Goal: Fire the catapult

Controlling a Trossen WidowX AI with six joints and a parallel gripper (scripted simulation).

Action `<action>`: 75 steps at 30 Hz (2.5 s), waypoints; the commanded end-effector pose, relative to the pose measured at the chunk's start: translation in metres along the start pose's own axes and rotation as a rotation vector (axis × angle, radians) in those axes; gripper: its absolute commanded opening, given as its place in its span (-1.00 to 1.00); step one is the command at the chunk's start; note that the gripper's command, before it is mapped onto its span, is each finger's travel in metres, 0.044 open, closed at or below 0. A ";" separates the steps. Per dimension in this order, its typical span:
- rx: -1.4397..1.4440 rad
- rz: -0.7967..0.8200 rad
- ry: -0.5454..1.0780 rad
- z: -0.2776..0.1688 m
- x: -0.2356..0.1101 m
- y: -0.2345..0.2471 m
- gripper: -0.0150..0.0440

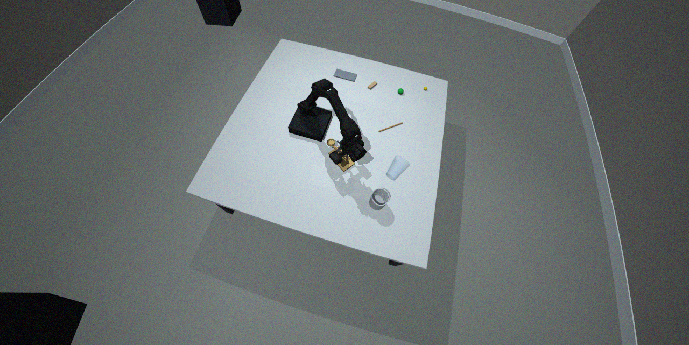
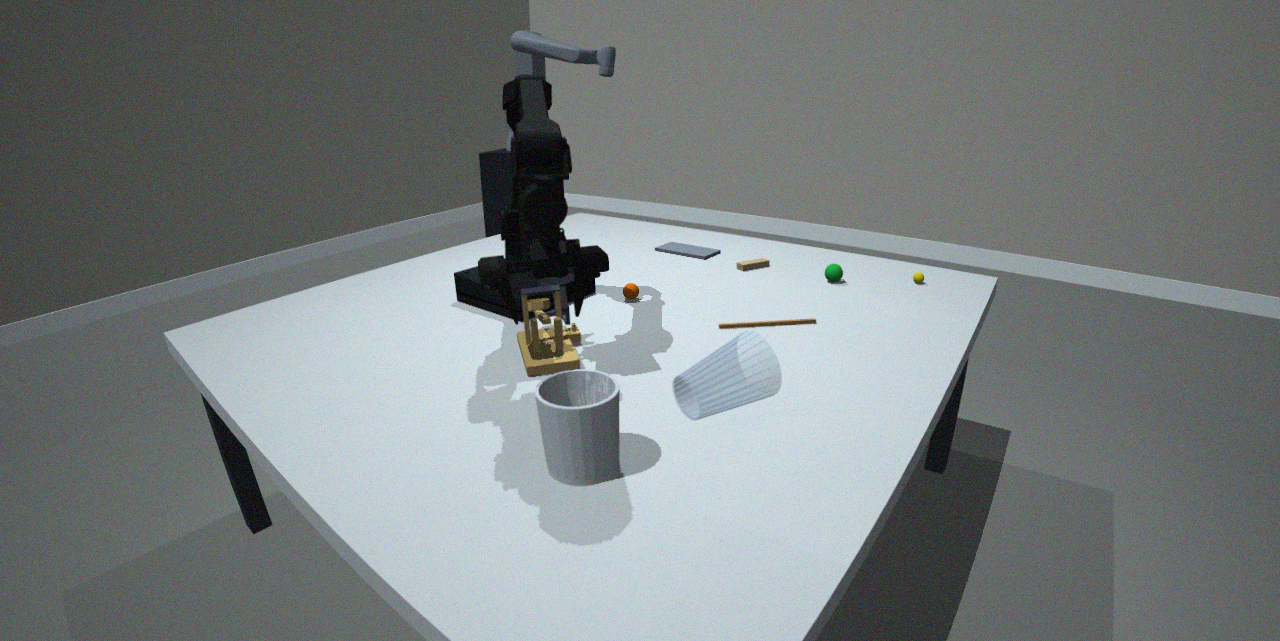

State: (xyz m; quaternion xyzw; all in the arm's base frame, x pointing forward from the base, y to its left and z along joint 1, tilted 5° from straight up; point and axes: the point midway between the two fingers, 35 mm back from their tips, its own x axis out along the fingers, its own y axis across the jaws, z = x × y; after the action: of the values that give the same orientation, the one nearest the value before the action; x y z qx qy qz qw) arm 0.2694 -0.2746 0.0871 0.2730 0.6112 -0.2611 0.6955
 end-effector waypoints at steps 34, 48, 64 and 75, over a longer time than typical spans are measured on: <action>0.000 0.001 0.005 -0.003 0.039 -0.001 0.29; 0.000 0.001 0.005 -0.002 -0.008 -0.001 -0.49; 0.003 0.001 0.011 -0.001 0.008 -0.001 -0.49; 0.003 0.001 0.012 -0.002 0.026 -0.001 -0.49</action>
State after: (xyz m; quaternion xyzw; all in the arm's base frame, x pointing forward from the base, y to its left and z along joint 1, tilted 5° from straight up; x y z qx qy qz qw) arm 0.2710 -0.2752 0.0644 0.2748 0.6152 -0.2589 0.6920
